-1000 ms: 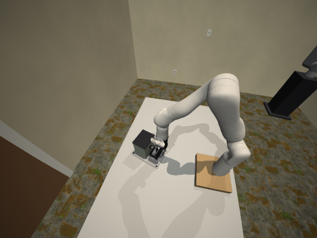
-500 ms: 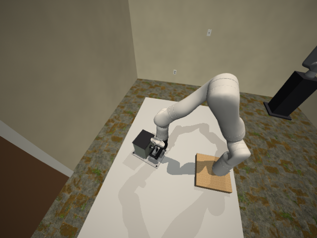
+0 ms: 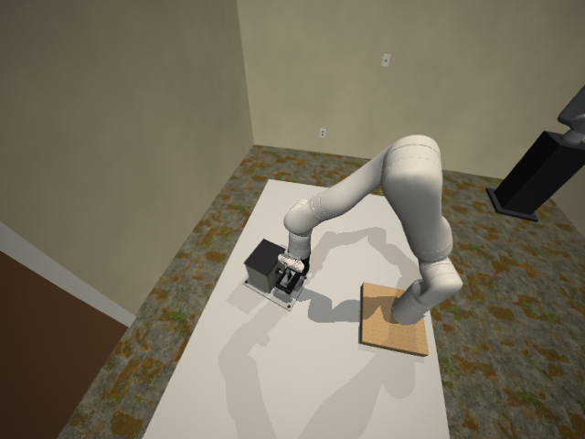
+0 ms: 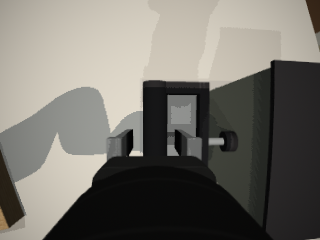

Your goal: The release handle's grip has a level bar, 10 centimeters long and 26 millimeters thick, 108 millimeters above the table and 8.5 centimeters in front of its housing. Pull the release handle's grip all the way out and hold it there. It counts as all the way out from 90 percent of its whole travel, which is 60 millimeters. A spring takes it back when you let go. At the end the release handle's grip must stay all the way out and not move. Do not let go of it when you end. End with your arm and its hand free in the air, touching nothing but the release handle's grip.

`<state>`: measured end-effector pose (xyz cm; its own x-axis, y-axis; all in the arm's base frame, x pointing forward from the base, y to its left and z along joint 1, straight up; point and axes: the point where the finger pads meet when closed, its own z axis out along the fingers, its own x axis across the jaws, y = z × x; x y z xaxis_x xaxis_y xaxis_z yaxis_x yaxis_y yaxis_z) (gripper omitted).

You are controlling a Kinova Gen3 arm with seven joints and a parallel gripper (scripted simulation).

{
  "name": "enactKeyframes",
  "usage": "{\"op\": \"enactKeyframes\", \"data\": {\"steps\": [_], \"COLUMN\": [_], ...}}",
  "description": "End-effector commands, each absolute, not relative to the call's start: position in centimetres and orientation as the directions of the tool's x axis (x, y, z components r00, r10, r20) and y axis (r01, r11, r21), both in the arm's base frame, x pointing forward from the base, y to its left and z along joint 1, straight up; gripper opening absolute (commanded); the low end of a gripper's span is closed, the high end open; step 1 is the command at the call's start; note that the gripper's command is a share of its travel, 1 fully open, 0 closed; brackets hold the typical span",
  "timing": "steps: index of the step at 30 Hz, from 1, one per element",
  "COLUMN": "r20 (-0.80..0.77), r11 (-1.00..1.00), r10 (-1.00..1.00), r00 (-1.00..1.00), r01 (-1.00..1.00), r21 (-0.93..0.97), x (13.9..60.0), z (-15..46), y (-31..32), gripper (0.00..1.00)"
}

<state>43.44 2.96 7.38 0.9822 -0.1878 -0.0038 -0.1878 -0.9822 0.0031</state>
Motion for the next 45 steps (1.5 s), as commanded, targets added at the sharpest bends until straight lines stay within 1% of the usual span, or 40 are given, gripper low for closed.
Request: {"op": "enactKeyframes", "data": {"steps": [1,8,9,45], "r20": [-0.003,-0.003,-0.003,-0.003], "r11": [-0.983,-0.983,-0.983,-0.983], "r10": [-0.184,-0.184,-0.184,-0.184], "r00": [0.983,0.983,0.983,0.983], "r01": [-0.184,-0.184,-0.184,-0.184], "r21": [0.000,0.000,0.000,0.000], "x": [43.43,43.43,43.43,43.43], "z": [7.28,7.28,7.28,7.28], "y": [3.09,3.09,3.09,3.09], "gripper": [0.96,0.96,0.00,0.00]}}
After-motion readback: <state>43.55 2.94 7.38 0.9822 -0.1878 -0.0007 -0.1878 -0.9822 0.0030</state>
